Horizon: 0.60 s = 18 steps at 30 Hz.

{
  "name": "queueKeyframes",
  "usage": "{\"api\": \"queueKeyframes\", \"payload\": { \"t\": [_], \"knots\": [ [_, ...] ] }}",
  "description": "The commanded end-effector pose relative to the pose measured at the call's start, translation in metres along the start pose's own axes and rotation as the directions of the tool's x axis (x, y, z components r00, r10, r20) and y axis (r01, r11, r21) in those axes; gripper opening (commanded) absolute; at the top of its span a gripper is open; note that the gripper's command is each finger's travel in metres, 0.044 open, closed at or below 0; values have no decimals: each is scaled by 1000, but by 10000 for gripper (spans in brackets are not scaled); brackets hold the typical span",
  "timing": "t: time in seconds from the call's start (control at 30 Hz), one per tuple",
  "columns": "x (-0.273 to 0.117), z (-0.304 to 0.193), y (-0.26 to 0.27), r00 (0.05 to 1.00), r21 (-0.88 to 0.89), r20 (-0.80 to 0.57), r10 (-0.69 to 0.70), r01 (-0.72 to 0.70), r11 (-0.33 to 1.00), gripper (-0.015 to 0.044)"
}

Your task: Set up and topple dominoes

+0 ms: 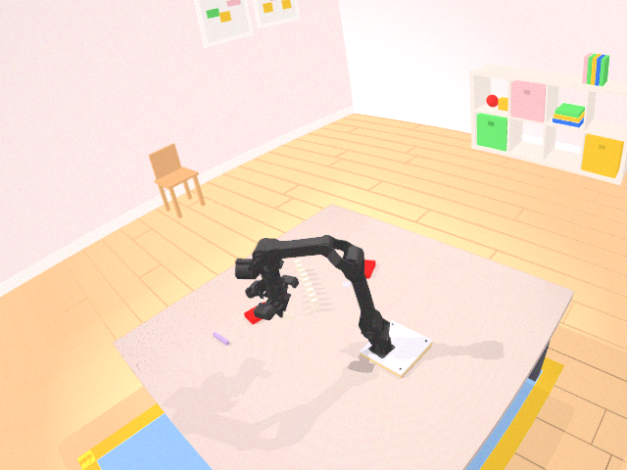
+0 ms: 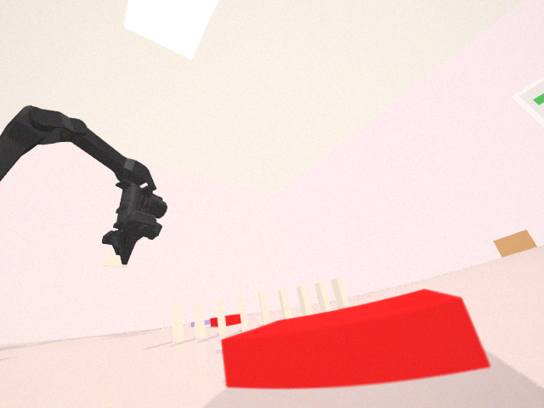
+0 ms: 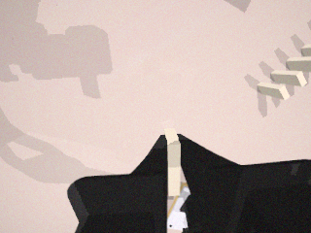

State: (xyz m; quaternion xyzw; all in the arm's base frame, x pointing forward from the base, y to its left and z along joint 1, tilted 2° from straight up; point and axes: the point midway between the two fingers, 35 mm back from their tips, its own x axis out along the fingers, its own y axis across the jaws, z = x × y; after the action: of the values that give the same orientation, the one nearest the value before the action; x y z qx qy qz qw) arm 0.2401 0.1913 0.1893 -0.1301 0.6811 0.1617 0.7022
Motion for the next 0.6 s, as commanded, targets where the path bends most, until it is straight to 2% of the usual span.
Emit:
{"api": "queueKeyframes", "payload": {
  "t": [0.0,0.57],
  "knots": [
    [-2,7,70,1000,319,7,4,-7,948,26],
    [0,9,75,1000,327,22,1,-8,945,26]
  ]
}}
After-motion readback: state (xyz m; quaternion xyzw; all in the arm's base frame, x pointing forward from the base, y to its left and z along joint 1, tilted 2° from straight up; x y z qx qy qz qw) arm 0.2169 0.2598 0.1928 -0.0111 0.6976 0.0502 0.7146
